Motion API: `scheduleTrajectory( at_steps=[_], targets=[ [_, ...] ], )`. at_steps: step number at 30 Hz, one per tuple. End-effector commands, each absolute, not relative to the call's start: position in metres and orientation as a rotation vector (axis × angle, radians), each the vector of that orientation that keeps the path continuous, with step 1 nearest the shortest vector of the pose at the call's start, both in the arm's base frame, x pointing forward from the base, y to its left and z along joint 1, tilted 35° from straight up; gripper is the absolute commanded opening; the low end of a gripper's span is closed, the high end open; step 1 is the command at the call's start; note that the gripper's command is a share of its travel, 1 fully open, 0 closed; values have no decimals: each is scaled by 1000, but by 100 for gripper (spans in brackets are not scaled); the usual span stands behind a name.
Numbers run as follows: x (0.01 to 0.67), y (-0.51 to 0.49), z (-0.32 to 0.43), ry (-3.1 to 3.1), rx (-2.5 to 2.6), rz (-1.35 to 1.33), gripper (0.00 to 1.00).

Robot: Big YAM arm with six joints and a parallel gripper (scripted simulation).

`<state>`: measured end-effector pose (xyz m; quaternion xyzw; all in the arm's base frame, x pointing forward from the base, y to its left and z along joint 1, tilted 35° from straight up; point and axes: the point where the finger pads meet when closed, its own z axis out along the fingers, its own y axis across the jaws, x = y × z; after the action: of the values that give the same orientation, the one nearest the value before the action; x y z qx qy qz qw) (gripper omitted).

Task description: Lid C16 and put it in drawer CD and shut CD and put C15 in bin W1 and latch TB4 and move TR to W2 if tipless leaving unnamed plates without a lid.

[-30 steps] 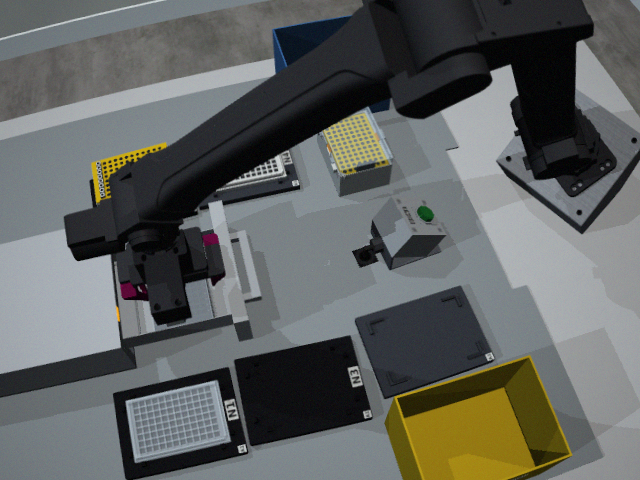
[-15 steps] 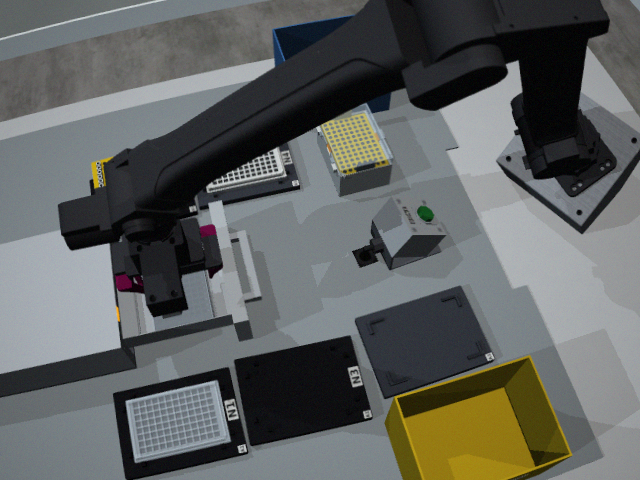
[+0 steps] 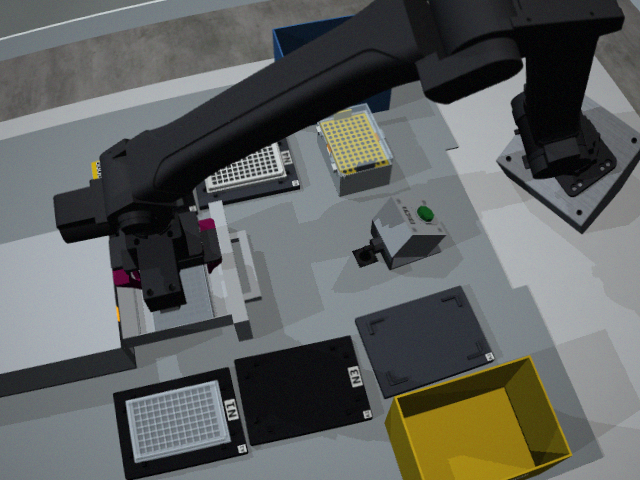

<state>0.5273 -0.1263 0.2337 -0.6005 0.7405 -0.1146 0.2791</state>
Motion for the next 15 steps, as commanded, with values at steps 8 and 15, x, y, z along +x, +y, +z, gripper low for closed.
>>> scheduleTrajectory(
  at_steps=[8,15],
  targets=[
    [526,-140,284,1942,-1587,-394,100],
    [522,-139,289,1942,-1593,-386,100]
  ],
)
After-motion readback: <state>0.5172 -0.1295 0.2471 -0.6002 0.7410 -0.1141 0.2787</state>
